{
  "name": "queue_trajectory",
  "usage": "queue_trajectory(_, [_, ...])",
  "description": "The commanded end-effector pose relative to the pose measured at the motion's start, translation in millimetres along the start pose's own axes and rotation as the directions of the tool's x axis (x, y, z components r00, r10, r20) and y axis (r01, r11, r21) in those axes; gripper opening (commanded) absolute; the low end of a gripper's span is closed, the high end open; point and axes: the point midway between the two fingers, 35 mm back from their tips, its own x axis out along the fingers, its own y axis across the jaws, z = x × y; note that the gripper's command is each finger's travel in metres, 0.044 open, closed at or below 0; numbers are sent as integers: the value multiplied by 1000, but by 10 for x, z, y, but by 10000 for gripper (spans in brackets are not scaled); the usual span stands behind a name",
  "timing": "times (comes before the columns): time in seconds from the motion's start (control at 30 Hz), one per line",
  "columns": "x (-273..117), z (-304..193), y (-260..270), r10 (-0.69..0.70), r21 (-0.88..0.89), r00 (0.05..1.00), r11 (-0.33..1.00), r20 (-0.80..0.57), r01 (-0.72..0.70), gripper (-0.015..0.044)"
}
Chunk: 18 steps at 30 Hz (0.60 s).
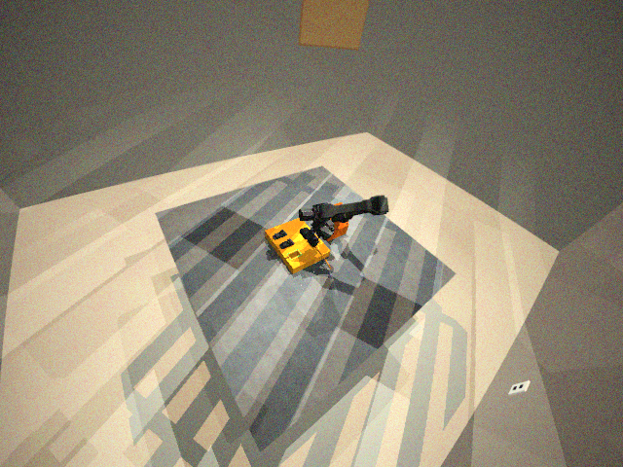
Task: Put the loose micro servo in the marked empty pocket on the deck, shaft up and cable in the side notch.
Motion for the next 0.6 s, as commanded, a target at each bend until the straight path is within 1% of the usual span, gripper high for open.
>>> queue_trajectory(0.0, [4,2,-3,-1,5,1000,1000,3,1,125])
queue_trajectory(0.2, [4,2,-3,-1,5,1000,1000,3,1,85])
queue_trajectory(0.3, [-43,0,-6,-2,5,1000,1000,2,2,6])
queue_trajectory(0.57, [-294,9,45,-1,5,1000,1000,2,1,0])
